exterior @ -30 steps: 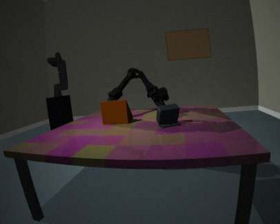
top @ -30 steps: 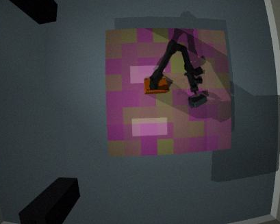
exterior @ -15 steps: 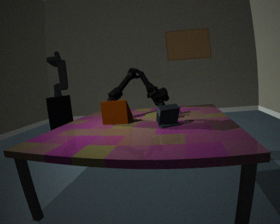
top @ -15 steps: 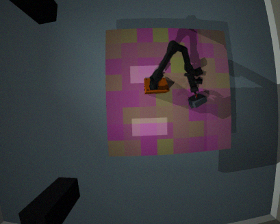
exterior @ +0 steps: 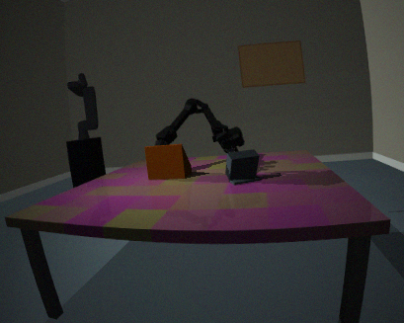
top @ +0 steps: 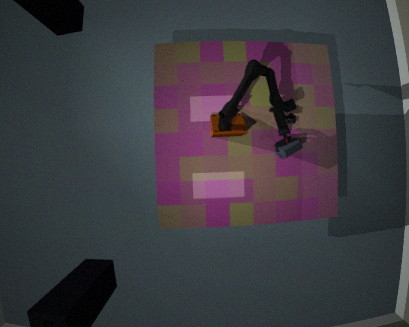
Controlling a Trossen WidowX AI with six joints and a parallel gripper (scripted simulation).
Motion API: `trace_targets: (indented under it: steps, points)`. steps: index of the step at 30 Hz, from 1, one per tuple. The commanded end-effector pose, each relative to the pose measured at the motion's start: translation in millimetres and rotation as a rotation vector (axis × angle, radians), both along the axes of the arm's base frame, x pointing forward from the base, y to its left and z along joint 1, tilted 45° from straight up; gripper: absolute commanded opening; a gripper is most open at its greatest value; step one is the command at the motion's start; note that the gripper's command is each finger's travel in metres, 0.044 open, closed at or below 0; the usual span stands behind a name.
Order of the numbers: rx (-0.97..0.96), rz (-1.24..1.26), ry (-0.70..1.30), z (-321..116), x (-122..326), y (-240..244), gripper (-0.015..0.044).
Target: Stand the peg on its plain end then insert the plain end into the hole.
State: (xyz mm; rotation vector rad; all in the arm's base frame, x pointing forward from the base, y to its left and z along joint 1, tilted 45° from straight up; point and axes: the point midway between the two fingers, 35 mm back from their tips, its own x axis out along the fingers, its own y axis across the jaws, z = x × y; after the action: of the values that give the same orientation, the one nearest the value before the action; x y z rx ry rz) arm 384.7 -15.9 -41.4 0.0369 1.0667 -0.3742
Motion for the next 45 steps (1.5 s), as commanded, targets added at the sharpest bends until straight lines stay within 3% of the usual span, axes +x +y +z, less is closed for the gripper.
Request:
trace_targets:
  steps: [1, 45]
  points:
    - [-0.001, 0.001, 0.007, -4.1, -0.5, -0.3, 0.0]
    - [-0.001, 0.001, 0.007, -20.0, 8.9, -5.6, 0.0]
